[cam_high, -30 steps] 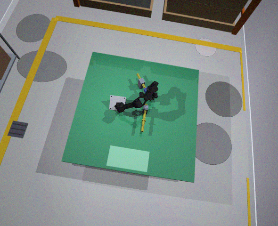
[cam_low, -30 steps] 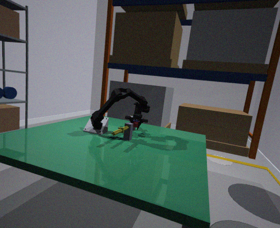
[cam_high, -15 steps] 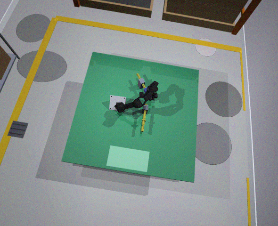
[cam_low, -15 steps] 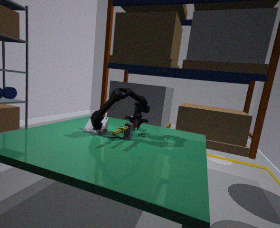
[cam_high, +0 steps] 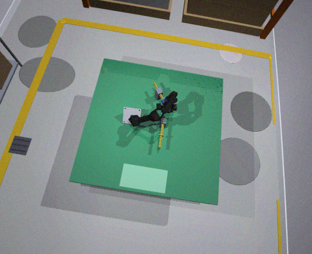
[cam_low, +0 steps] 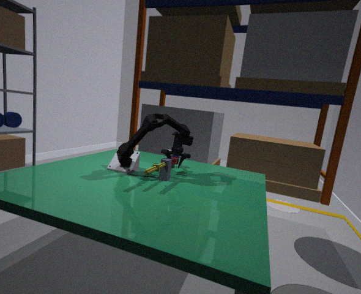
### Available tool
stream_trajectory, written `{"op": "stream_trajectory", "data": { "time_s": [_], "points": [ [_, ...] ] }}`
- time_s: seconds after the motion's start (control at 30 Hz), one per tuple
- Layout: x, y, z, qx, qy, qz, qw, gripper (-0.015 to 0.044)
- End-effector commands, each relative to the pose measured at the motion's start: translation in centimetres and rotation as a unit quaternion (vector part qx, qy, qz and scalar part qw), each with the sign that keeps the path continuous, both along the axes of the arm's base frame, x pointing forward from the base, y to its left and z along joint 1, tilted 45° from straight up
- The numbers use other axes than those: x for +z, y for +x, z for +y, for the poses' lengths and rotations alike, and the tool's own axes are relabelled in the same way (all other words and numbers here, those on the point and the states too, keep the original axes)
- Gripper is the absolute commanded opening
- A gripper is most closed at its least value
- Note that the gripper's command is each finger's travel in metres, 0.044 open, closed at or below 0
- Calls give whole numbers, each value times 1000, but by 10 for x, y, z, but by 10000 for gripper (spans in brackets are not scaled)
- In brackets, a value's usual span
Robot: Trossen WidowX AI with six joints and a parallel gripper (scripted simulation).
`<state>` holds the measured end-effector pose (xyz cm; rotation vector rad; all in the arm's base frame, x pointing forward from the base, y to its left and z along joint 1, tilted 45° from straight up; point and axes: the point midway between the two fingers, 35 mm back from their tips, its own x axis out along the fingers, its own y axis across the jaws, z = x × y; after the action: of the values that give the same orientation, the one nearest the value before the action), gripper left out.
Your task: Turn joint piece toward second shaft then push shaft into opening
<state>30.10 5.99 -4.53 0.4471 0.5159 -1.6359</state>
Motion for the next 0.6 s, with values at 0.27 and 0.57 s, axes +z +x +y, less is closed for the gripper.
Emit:
{"op": "stream_trajectory", "data": {
  "time_s": [0.27, 0.57],
  "points": [
    [0, 0, 0, 0, 0, 0, 1000, 440],
    [5, -1, 2, -11, 52, -3, 999, 440]
  ]
}}
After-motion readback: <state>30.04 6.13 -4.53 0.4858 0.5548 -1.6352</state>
